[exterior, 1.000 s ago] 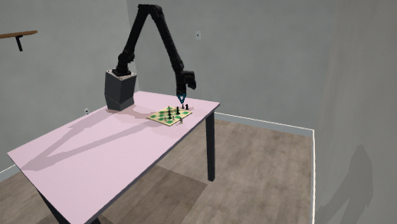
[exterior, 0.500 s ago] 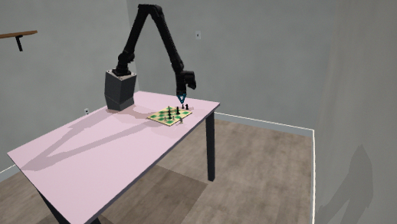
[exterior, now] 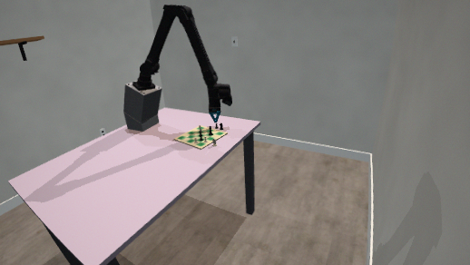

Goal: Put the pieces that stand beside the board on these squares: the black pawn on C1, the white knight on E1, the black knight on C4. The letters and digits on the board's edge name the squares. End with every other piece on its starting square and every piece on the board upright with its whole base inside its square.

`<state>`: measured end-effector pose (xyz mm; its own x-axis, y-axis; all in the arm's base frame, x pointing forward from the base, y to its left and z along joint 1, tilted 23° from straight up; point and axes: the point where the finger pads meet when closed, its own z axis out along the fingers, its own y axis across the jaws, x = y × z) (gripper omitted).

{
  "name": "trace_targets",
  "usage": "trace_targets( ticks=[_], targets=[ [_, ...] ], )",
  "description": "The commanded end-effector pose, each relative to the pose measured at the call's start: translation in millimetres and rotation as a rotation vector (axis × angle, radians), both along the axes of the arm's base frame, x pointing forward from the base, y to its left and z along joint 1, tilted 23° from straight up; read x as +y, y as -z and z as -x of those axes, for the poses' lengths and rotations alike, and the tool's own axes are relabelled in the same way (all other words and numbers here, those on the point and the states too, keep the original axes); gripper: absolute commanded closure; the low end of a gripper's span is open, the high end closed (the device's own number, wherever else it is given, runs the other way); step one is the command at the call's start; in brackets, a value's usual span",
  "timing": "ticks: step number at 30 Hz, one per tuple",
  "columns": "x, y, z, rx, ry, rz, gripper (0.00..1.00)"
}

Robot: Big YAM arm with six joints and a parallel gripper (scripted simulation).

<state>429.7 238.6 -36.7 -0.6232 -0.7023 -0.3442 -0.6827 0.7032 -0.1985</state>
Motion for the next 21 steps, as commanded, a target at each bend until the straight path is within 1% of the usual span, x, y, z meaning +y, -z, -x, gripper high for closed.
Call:
trace_targets(
  ticks=[1, 14, 21],
  targets=[
    [-3.0, 4.5, -5.2, -0.007, 0.001, -0.003, 0.66],
    [-5.4, 6.8, -1.7, -0.002, 0.001, 0.000, 0.66],
    [-4.6, 5.8, -3.2, -0.005, 0.002, -0.002, 0.66]
  ],
)
